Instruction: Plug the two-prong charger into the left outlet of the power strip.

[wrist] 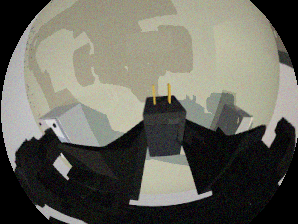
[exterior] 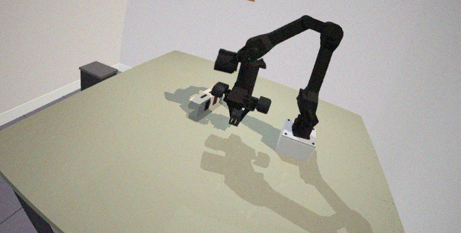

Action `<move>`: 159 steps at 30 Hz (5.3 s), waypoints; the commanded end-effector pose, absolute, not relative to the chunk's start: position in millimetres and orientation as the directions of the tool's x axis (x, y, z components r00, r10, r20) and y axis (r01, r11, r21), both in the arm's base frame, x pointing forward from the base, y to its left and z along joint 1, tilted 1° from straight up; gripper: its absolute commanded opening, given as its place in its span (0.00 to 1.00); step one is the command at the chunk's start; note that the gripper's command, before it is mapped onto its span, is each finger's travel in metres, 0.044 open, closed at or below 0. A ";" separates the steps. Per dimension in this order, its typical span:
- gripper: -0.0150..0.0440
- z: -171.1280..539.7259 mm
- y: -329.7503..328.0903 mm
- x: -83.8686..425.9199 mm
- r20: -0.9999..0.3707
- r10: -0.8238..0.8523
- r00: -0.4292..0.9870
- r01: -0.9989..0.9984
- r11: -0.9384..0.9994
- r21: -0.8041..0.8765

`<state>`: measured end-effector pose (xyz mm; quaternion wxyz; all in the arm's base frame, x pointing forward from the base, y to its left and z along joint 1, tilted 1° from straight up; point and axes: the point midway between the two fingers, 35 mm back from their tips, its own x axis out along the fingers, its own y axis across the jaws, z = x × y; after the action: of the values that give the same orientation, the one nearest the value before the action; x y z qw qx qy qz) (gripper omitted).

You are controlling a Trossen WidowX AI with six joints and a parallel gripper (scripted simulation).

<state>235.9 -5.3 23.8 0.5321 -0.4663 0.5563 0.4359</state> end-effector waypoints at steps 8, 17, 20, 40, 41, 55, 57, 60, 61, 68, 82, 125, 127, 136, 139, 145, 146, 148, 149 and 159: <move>0.25 30.1 -9.7 237.6 -0.998 -0.055 0.001 -0.961 0.277 -0.016; 0.25 26.0 -15.9 240.4 -0.999 -0.048 -0.006 -0.902 0.431 -0.015; 0.25 24.6 -18.0 241.3 -0.999 -0.046 -0.008 -0.877 0.480 -0.015; 0.25 15.0 -32.3 246.6 -0.999 -0.029 -0.021 -0.648 0.762 -0.009; 0.25 14.5 -33.1 246.8 -0.999 -0.028 -0.021 -0.634 0.774 -0.008; 0.25 7.5 -43.6 249.7 -0.999 -0.015 -0.029 -0.417 0.909 -0.002; 0.25 6.5 -45.1 250.0 -0.999 -0.013 -0.030 -0.383 0.924 -0.001; 0.25 4.9 -47.4 250.5 -0.999 -0.011 -0.031 -0.332 0.943 0.000; 0.25 4.4 -48.2 250.7 -0.999 -0.010 -0.032 -0.315 0.949 0.001; 0.25 0.7 -53.6 251.7 -0.999 -0.003 -0.035 -0.191 0.982 0.004; 0.25 -6.8 -64.6 253.2 -0.999 0.011 -0.040 0.064 0.998 0.008; 0.25 -11.9 -86.8 284.6 -0.999 0.023 -0.041 0.302 0.953 0.010; 0.25 -12.0 -87.6 286.6 -0.999 0.023 -0.041 0.304 0.953 0.010; 0.25 -12.2 -91.1 295.4 -0.999 0.024 -0.041 0.316 0.949 0.010; 0.25 -12.3 -92.2 298.4 -0.999 0.024 -0.040 0.319 0.948 0.010; 0.25 -12.5 -93.1 301.9 -0.999 0.024 -0.040 0.324 0.946 0.010; 0.25 -12.4 -93.0 301.9 -0.999 0.024 -0.040 0.324 0.946 0.010; 0.25 -12.4 -92.8 302.0 -0.999 0.024 -0.040 0.324 0.946 0.010; 0.25 -12.4 -92.8 302.0 -0.999 0.024 -0.040 0.324 0.946 0.010; 0.25 -12.2 -92.8 302.6 -0.999 0.024 -0.040 0.324 0.946 0.010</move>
<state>301.9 -93.3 -12.5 0.6824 0.1191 0.7128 -0.1098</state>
